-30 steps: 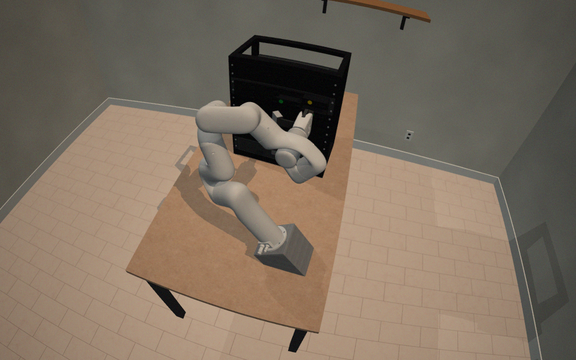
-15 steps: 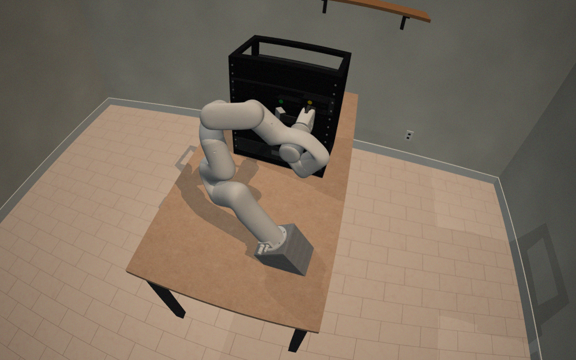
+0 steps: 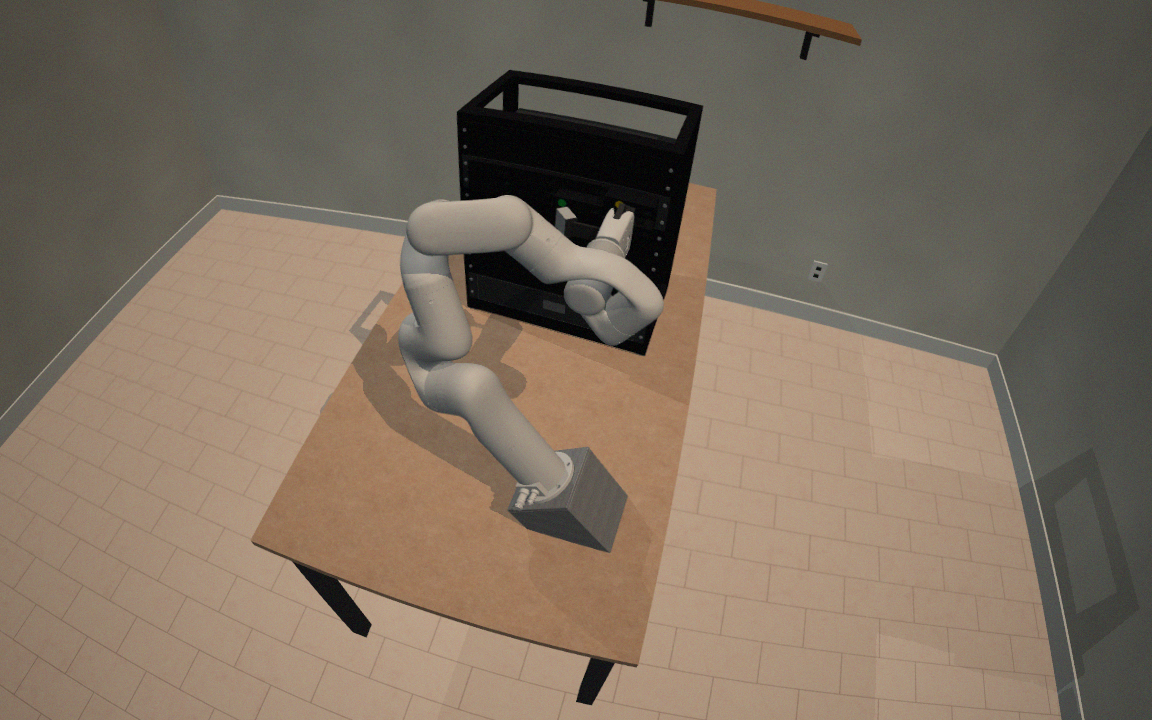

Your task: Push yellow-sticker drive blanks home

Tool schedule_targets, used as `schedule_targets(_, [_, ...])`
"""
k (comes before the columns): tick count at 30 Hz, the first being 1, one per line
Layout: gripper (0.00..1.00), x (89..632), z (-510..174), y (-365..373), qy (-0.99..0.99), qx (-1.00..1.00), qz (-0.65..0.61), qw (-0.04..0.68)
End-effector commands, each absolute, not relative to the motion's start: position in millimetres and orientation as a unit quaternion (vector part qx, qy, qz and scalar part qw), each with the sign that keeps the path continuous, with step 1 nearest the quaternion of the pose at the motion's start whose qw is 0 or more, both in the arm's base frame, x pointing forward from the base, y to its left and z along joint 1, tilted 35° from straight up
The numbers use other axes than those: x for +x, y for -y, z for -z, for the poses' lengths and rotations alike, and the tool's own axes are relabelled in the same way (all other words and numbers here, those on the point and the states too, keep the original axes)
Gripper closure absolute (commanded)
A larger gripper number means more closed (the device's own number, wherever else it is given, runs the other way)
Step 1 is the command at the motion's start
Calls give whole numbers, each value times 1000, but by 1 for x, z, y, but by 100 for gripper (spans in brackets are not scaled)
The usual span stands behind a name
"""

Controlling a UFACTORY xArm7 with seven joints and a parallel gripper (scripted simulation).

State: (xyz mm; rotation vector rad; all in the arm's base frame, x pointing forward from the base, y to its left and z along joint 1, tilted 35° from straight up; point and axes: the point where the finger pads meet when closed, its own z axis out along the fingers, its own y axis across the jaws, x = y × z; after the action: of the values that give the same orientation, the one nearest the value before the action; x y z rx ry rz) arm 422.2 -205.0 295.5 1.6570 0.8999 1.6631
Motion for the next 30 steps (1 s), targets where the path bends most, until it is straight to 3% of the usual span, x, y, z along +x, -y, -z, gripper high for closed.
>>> schedule_targets(1, [100, 422, -297, 206, -340, 626, -629, 310])
schedule_targets(30, [100, 435, -297, 205, -340, 626, -629, 310])
